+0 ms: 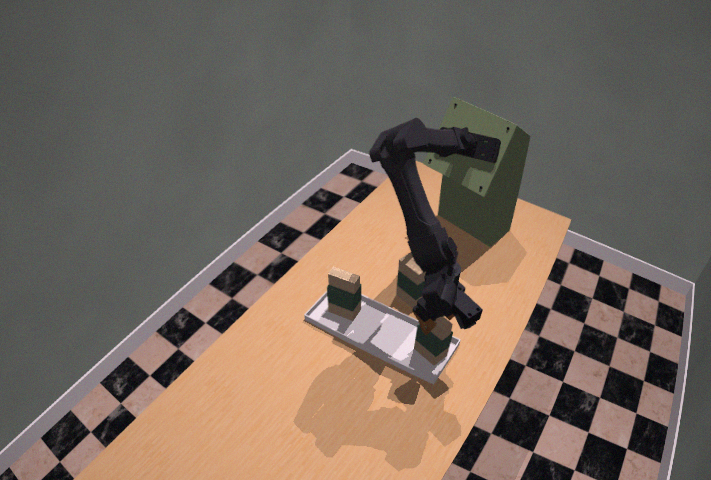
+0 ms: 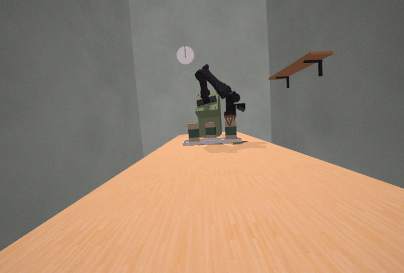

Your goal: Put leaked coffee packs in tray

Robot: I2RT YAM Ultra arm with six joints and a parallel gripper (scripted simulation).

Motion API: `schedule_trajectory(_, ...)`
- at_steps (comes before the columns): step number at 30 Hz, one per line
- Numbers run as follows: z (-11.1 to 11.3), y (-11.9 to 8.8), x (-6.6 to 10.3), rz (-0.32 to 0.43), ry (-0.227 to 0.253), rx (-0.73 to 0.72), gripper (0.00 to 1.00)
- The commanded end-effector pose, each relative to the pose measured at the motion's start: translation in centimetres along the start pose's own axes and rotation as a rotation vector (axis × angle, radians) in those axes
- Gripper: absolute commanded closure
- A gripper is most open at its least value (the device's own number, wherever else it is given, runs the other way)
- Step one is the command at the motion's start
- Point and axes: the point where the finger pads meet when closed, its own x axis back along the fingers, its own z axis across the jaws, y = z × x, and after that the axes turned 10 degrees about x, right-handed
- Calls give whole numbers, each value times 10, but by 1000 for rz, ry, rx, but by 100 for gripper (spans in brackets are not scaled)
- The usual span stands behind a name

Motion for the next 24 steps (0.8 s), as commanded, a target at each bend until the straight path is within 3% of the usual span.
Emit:
schedule_trajectory(1,-20,8,26,-38,-40,-27,21)
schedule_trajectory(6,-18,5,83,-38,-38,-29,21)
schedule_trajectory(8,-18,4,96,-38,-37,-29,21)
schedule_trajectory(11,-18,4,98,-38,-37,-29,21)
schedule_trajectory(12,-8,9,88,-23,-15,-5,21)
schedule_trajectory(17,-8,9,88,-23,-15,-5,21)
schedule_trajectory(19,-17,4,99,-40,-36,-29,21)
schedule_trajectory(24,-15,6,96,-39,-28,-23,21)
